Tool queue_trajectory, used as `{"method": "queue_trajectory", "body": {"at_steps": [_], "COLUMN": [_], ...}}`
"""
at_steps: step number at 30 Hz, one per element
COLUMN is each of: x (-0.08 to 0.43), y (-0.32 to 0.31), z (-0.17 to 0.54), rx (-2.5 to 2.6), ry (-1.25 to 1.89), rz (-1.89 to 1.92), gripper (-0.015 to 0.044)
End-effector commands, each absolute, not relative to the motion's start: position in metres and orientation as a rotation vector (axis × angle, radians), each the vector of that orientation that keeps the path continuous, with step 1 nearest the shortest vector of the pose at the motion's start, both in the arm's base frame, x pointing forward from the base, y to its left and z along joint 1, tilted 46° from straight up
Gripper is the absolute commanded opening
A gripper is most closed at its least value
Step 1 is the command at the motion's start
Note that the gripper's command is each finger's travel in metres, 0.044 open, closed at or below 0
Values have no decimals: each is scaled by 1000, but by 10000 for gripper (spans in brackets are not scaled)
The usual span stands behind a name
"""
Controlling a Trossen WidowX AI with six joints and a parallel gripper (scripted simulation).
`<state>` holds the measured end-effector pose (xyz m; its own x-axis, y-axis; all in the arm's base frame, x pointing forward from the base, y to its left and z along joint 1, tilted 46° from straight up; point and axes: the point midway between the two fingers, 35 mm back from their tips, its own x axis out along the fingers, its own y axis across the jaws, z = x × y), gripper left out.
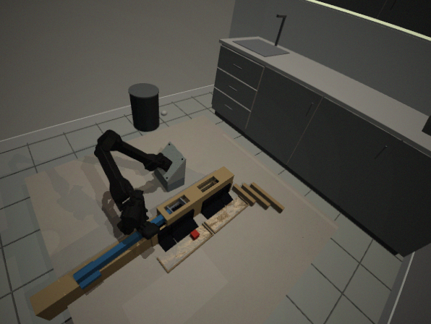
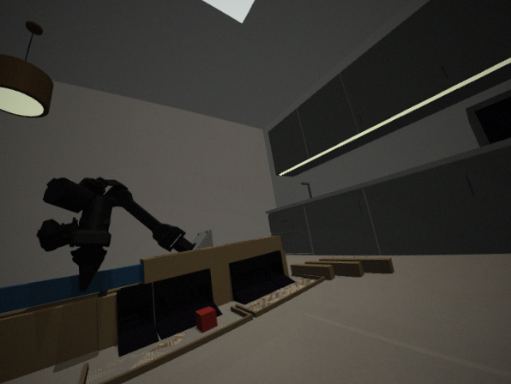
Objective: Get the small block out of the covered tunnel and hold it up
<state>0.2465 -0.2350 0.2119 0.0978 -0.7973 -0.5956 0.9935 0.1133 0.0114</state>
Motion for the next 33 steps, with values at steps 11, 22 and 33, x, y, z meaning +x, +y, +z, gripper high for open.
{"method": "queue_trajectory", "body": {"at_steps": [11,22,33], "x": [250,247,246], "y": [-221,-189,-198], "z": [223,217,209], "rx": [477,474,475], "ry": [465,407,407], "rz": [-1440,-1477,-1477], "gripper": [341,440,440]}}
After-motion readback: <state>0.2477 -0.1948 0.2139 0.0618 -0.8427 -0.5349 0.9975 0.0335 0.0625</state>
